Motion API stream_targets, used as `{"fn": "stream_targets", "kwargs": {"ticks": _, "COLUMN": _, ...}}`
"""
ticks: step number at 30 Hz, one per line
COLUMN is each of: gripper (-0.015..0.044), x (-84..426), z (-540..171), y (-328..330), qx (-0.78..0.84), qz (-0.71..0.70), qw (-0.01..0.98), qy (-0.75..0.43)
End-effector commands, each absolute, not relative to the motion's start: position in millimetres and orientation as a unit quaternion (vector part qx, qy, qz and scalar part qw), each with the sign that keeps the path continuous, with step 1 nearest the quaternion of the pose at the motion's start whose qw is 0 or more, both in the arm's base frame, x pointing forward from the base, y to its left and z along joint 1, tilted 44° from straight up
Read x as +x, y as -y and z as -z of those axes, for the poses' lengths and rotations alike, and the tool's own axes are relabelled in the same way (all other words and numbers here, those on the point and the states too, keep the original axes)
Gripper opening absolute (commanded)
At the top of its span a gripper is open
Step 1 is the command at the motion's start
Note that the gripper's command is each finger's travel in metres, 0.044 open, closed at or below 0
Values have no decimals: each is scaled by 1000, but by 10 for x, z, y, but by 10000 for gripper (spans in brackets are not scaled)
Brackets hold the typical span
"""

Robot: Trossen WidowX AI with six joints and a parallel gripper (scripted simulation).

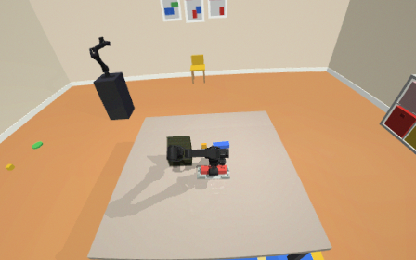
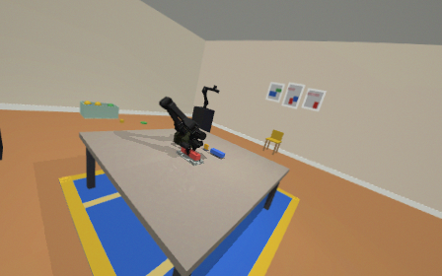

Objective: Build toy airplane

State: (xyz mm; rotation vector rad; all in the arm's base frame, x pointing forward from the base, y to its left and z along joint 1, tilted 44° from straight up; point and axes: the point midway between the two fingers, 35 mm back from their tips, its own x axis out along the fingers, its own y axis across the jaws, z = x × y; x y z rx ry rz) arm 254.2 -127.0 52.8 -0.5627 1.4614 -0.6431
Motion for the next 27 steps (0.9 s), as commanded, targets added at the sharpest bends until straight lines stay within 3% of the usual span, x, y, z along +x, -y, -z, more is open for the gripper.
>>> {"fn": "stream_targets", "kwargs": {"ticks": 1, "gripper": 110, "x": 2544, "z": -530, "y": 1269, "qx": -249, "qz": 285, "qw": 663, "qy": -646}}
{"fn": "stream_targets", "kwargs": {"ticks": 4, "gripper": 32, "x": 2544, "z": -530, "y": 1269, "qx": -249, "qz": 285, "qw": 663, "qy": -646}}
{"fn": "stream_targets", "kwargs": {"ticks": 19, "gripper": 425, "x": 2544, "z": -530, "y": 1269, "qx": -249, "qz": 285, "qw": 663, "qy": -646}}
{"fn": "stream_targets", "kwargs": {"ticks": 27, "gripper": 440, "x": 2544, "z": -530, "y": 1269, "qx": -249, "qz": 285, "qw": 663, "qy": -646}}
